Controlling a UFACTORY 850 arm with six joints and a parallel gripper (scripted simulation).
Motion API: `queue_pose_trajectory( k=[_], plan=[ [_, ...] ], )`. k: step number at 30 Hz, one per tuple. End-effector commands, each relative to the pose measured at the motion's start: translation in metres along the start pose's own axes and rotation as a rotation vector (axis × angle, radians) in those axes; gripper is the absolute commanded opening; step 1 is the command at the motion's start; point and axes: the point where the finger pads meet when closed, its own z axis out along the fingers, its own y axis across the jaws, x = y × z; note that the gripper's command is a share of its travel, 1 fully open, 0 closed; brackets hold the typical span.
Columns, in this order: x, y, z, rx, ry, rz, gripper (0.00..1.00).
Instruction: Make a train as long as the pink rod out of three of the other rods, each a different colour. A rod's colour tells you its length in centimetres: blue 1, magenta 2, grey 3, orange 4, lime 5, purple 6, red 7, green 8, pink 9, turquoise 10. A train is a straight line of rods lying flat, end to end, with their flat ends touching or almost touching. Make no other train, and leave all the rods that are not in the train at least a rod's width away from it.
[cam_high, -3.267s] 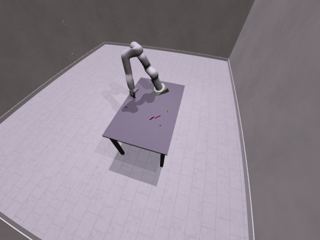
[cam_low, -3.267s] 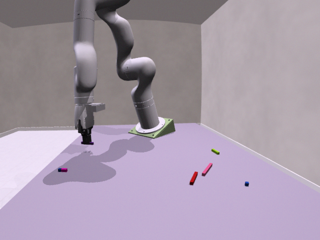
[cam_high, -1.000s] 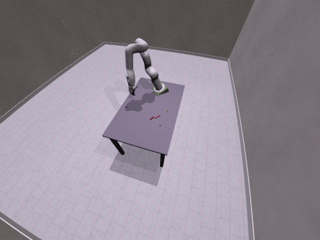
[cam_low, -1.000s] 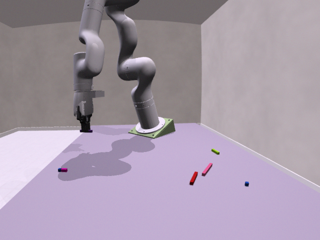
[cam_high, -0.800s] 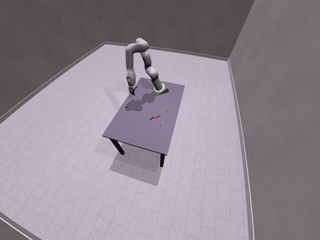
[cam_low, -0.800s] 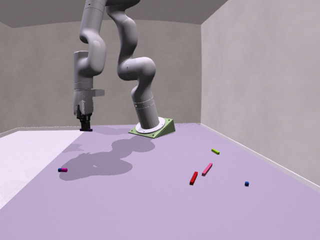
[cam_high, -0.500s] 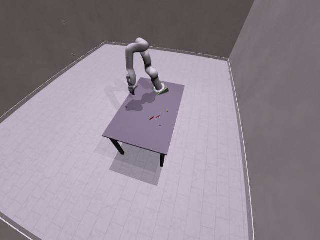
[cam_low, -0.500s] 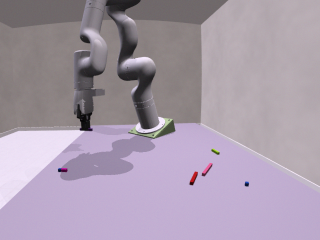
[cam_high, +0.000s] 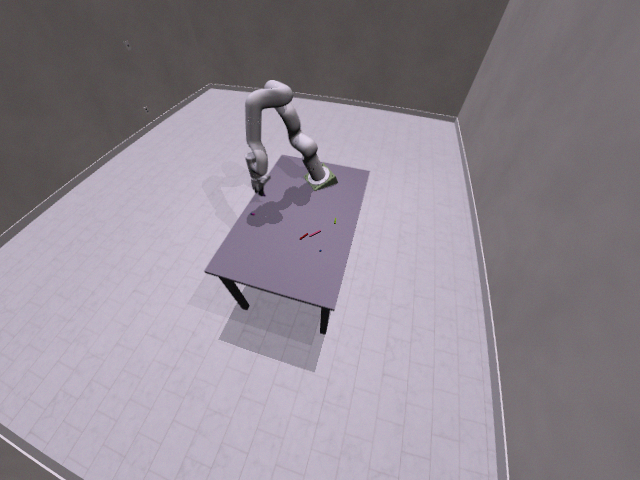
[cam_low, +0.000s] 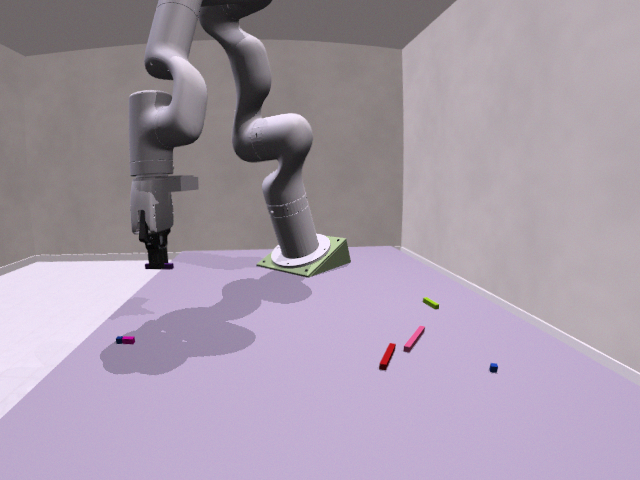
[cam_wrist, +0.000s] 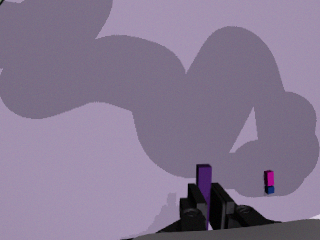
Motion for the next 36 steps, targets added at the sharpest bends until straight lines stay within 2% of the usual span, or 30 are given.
queue_pose_trajectory(
  k=[1,2,4,5,10,27,31,36],
  plan=[
    [0.005,0.042,0.002,0.009,-0.009,-0.046,0.04],
    [0.007,0.051,0.002,0.01,-0.01,-0.057,0.04],
    [0.007,0.051,0.002,0.01,-0.01,-0.057,0.04],
    [0.013,0.078,0.003,0.01,-0.013,-0.088,0.04],
    [0.026,0.116,0.003,0.008,-0.021,-0.13,0.04],
    [0.026,0.117,0.006,0.008,-0.022,-0.132,0.04],
    [0.026,0.117,0.016,0.008,-0.022,-0.132,0.04],
    [0.025,0.117,0.038,0.008,-0.022,-0.132,0.04]
  ],
)
